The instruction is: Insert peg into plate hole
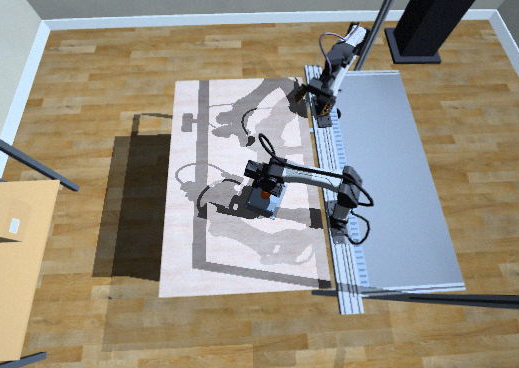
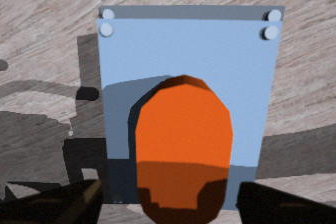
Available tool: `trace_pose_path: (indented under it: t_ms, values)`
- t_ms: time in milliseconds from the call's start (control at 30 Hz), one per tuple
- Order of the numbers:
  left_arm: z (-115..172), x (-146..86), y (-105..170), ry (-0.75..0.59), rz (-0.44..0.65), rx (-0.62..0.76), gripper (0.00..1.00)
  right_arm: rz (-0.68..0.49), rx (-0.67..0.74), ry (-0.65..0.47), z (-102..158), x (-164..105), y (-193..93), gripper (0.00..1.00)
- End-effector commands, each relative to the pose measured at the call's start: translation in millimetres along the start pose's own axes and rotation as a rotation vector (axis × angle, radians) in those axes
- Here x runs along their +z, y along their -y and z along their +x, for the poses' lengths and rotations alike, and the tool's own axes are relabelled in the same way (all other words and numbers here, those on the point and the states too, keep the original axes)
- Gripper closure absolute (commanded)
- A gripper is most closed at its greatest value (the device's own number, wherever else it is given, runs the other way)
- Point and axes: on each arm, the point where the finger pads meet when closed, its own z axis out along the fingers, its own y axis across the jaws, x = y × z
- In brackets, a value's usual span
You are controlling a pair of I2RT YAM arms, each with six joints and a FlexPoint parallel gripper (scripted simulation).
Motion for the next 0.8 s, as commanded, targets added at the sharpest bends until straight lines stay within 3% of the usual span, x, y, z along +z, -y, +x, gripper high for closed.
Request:
trace_pose_path:
  t_ms: [0, 233, 767]
  values:
    - [-2, -21, -3, 0.01, -0.004, 0.013, 0.3, 0.002, 0.009, -0.003, 3, -1, 0, 0.0]
    - [-4, -7, 3, 0.0, 0.056, 0.013, 0.3, 0.002, 0.009, -0.003, 3, -1, 0, 0.0]
    - [-4, -7, 3, 0.0, 0.056, 0.013, 0.3, 0.002, 0.009, -0.003, 3, -1, 0, 0.0]
